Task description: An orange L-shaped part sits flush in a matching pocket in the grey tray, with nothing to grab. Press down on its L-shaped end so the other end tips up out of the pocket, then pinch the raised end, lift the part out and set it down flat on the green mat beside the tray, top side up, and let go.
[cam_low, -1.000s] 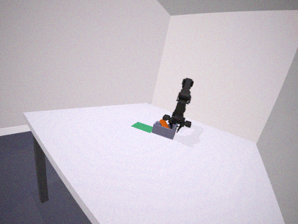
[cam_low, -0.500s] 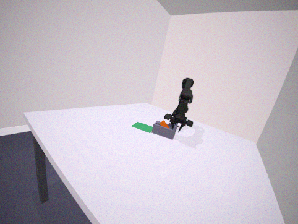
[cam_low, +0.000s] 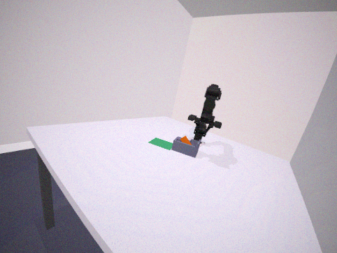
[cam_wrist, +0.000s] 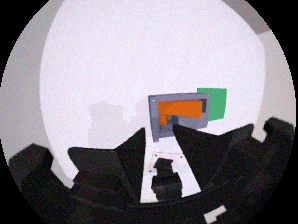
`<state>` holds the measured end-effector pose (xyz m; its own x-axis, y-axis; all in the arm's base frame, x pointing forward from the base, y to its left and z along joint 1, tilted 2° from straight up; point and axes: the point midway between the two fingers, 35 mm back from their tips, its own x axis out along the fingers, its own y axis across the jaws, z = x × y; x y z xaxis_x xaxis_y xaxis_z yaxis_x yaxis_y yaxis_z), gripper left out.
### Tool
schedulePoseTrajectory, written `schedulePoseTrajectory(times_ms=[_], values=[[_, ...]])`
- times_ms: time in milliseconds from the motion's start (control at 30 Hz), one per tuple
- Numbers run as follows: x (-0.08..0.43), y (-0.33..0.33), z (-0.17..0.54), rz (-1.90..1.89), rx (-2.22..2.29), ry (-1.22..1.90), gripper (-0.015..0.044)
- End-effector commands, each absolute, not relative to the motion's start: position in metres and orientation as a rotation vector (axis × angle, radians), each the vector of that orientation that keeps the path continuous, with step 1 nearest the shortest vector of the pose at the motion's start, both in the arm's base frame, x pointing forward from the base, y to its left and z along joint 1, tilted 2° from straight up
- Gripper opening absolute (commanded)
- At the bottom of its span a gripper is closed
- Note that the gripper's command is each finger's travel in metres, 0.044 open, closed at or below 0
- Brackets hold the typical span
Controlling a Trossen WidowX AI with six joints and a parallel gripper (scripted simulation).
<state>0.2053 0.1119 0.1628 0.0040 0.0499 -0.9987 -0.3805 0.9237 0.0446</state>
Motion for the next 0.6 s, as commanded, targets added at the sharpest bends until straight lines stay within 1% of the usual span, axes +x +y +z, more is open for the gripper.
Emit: schedulePoseTrajectory(times_ms=[0, 567], values=[[0.2037, 0.1077, 0.1776, 0.345, -0.276, 1.539, 0.018], [0.2023, 0.1079, 0.1738, 0.341, -0.27, 1.548, 0.018]])
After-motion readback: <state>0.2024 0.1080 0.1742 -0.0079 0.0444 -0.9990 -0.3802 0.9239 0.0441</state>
